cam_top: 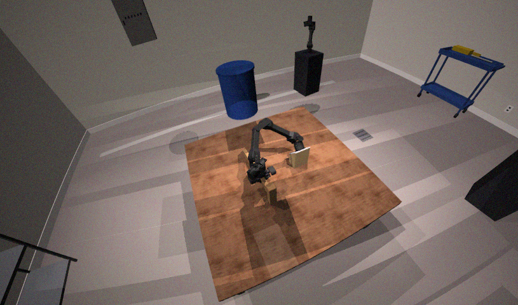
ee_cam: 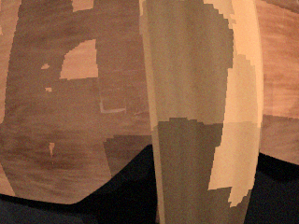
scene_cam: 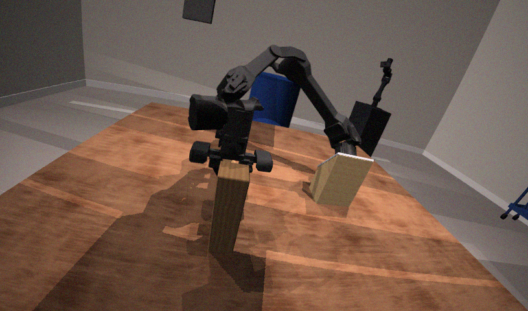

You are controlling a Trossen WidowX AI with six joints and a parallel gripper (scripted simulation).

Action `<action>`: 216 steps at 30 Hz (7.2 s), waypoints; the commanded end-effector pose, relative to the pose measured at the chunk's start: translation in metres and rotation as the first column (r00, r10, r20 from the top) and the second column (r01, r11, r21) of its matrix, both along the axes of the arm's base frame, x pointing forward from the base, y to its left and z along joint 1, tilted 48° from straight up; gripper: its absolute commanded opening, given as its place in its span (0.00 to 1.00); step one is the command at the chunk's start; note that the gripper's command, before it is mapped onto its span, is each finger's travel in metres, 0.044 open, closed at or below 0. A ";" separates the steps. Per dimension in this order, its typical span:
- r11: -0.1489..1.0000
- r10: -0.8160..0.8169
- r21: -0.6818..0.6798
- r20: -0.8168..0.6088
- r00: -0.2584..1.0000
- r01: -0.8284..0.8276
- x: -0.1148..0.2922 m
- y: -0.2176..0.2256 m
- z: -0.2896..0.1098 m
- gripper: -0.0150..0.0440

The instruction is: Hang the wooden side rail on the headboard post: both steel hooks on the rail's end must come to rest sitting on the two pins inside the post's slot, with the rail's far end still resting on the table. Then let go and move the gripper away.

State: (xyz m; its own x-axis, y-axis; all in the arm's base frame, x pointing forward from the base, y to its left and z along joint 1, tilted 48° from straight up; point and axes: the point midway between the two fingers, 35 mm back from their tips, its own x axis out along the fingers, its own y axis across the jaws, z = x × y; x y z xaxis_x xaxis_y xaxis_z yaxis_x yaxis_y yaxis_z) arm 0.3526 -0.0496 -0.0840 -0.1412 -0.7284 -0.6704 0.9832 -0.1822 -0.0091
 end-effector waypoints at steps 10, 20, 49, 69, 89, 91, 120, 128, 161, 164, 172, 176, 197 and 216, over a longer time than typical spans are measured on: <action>1.000 0.002 0.005 0.008 1.000 -0.003 0.003 0.005 0.000 0.25; 1.000 0.002 0.005 0.008 1.000 -0.003 0.004 0.006 0.000 0.25; 1.000 0.002 0.005 0.008 1.000 -0.003 0.005 0.008 -0.001 0.25; 1.000 0.002 0.005 0.008 1.000 -0.003 0.003 0.008 -0.005 0.25; 1.000 0.002 0.005 0.008 1.000 -0.003 0.003 0.009 -0.006 0.25; 1.000 0.002 0.005 0.008 1.000 -0.003 0.004 0.009 -0.006 0.25; 1.000 0.002 0.005 0.008 1.000 -0.003 0.006 0.012 -0.006 0.25; 1.000 0.002 0.005 0.008 1.000 -0.003 0.007 0.013 -0.006 0.25; 1.000 0.002 0.005 0.008 1.000 -0.003 0.004 0.013 -0.011 0.25; 1.000 0.002 0.005 0.008 1.000 -0.003 0.004 0.013 -0.011 0.25; 1.000 0.002 0.005 0.008 1.000 -0.003 0.004 0.014 -0.012 0.25; 1.000 0.002 0.005 0.008 1.000 -0.003 0.004 0.014 -0.012 0.25; 1.000 0.002 0.005 0.008 1.000 -0.003 0.004 0.012 -0.014 0.25; 1.000 0.002 0.005 0.008 1.000 -0.003 0.003 0.009 -0.016 0.25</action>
